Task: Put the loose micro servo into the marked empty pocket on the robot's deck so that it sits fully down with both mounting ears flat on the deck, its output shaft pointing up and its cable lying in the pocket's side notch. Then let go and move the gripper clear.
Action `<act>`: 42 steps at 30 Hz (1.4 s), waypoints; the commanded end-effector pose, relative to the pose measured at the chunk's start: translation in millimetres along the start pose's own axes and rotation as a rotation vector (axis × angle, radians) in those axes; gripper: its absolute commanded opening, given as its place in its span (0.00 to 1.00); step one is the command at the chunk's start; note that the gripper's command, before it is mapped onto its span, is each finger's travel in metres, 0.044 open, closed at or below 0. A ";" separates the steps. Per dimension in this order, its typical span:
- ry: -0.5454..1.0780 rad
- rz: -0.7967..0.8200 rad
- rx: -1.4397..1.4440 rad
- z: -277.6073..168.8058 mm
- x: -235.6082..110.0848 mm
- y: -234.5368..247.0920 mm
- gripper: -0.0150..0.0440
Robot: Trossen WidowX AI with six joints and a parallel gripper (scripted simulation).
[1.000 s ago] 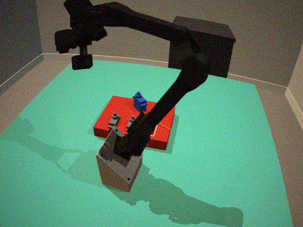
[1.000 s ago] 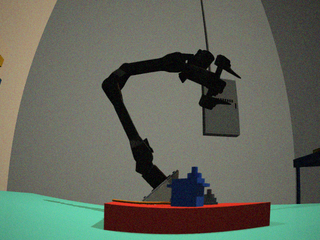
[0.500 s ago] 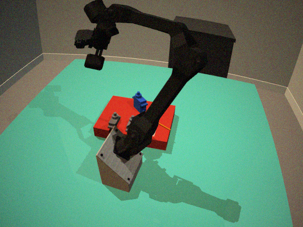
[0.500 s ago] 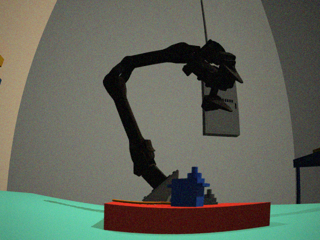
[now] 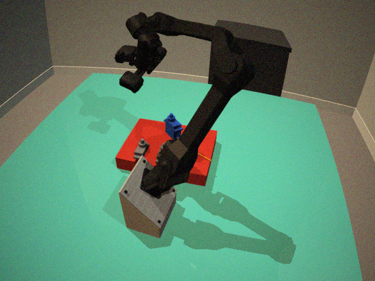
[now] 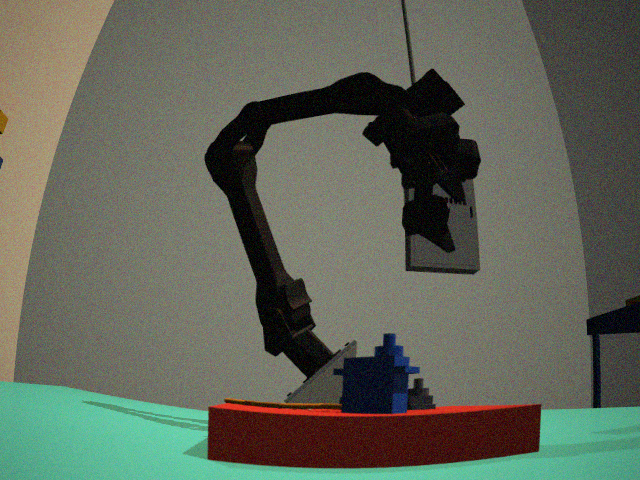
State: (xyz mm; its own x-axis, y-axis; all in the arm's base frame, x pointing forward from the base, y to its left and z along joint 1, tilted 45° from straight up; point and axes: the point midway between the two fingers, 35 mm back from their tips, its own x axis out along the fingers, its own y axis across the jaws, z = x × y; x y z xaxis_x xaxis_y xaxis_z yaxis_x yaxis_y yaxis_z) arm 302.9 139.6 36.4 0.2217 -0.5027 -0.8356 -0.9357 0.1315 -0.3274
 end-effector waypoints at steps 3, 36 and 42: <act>0.100 0.058 0.171 -30.9 25.1 -14.8 1.00; 0.417 0.219 0.607 -138.6 111.0 -8.8 1.00; 0.417 0.219 0.607 -140.6 116.7 -6.9 1.00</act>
State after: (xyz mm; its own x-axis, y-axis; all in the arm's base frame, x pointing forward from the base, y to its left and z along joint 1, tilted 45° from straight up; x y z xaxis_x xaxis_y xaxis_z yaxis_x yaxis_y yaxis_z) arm 300.0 -35.9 7.2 -0.1810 -0.6725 -0.7176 -0.5992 0.6540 -0.4617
